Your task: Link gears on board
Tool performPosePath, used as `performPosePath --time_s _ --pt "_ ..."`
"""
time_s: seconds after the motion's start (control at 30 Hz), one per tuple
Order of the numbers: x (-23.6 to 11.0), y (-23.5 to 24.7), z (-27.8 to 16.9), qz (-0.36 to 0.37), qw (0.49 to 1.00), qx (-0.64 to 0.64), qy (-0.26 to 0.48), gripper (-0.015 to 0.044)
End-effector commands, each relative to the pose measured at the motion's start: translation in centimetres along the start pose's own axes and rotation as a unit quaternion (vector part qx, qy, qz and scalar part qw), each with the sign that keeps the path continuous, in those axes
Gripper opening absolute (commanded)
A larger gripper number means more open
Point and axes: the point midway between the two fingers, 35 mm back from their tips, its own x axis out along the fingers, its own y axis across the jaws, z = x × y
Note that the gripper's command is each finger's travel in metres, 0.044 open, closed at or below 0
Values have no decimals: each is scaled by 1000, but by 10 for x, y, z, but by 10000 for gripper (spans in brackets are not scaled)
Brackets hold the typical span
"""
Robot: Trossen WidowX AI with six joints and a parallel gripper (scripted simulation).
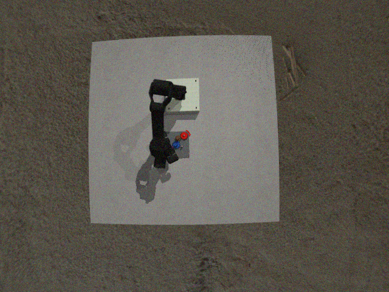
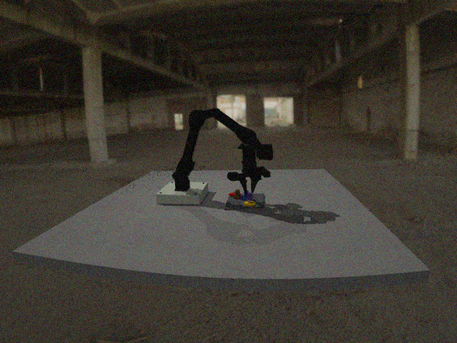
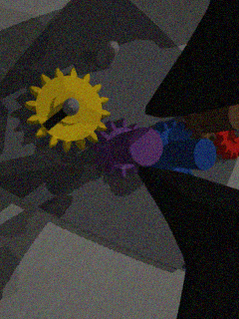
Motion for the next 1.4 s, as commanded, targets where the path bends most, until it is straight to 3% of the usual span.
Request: performPosePath --time_s 0.0,0.17,0.2,0.33,0.57,1.37 --pt "-22 3 2 7 1000 9 -4 140" --pt "-40 2 1 7 1000 14 -4 140" --pt "-35 2 1 6 1000 11 -5 166" --pt "-80 -2 -1 6 1000 11 -4 271" --pt "-83 -2 -2 6 1000 11 -4 440" --pt "-83 -2 -2 6 1000 11 -4 440"
